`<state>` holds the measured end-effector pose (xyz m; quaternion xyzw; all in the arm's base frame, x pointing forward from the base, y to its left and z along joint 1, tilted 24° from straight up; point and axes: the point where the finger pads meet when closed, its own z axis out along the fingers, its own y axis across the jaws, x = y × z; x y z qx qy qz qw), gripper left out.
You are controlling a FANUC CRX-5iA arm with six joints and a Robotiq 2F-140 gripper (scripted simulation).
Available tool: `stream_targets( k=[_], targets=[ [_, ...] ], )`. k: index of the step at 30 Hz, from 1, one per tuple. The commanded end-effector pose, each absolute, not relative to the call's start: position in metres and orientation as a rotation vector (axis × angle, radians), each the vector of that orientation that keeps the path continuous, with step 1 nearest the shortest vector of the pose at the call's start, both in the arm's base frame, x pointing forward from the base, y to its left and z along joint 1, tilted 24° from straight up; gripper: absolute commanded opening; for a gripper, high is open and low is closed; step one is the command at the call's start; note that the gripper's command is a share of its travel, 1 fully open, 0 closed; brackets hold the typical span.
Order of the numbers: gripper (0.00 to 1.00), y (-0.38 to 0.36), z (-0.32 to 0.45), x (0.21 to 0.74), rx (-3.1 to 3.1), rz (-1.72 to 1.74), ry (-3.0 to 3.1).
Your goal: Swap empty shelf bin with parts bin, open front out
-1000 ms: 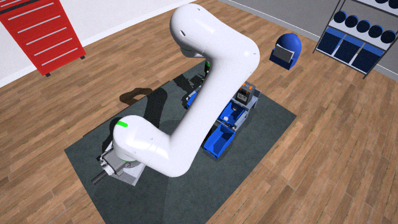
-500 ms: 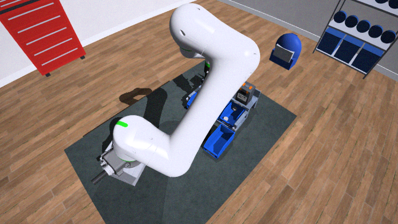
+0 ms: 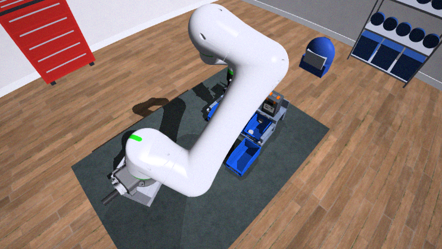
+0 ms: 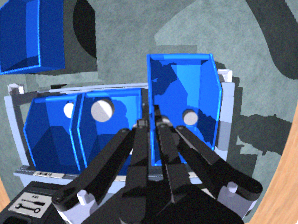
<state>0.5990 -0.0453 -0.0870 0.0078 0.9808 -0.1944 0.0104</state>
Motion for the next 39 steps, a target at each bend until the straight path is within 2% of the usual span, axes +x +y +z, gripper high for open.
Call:
stream_targets(
  k=[1, 39],
  targets=[
    [0.15, -0.0448, -0.0862, 0.5998, 0.024, -0.606, 3.06],
    [0.15, -0.0425, -0.0807, 0.5989, 0.024, -0.606, 3.06]
  ],
)
